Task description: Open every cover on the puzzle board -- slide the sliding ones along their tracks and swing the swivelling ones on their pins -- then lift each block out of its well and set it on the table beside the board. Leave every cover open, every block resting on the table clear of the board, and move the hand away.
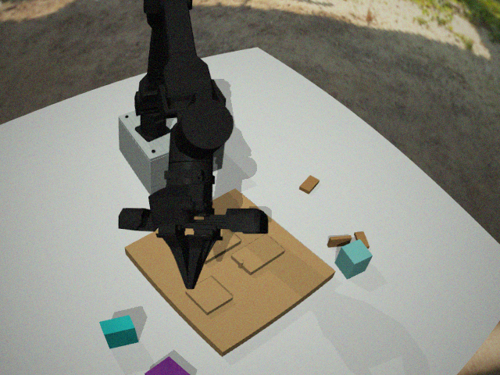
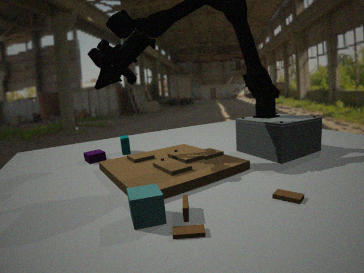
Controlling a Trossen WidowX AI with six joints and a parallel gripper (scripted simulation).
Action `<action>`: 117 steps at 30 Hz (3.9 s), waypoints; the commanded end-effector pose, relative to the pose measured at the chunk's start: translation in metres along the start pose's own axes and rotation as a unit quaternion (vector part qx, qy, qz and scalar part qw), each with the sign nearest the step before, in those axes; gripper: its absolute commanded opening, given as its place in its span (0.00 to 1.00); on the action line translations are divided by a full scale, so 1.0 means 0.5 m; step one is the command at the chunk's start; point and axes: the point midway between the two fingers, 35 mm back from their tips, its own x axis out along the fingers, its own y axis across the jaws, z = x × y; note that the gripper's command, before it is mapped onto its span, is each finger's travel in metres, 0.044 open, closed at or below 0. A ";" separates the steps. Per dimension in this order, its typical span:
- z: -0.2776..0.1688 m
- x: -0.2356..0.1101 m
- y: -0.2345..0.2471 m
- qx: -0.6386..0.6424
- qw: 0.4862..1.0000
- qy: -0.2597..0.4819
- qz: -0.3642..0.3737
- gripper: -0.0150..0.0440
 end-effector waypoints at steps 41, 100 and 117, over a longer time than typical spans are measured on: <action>-0.375 -0.036 -0.124 -0.446 0.789 0.417 0.060 0.25; -0.422 0.008 -0.141 -0.446 0.789 0.418 0.060 0.25; -0.447 0.029 -0.151 -0.446 0.789 0.418 0.060 0.25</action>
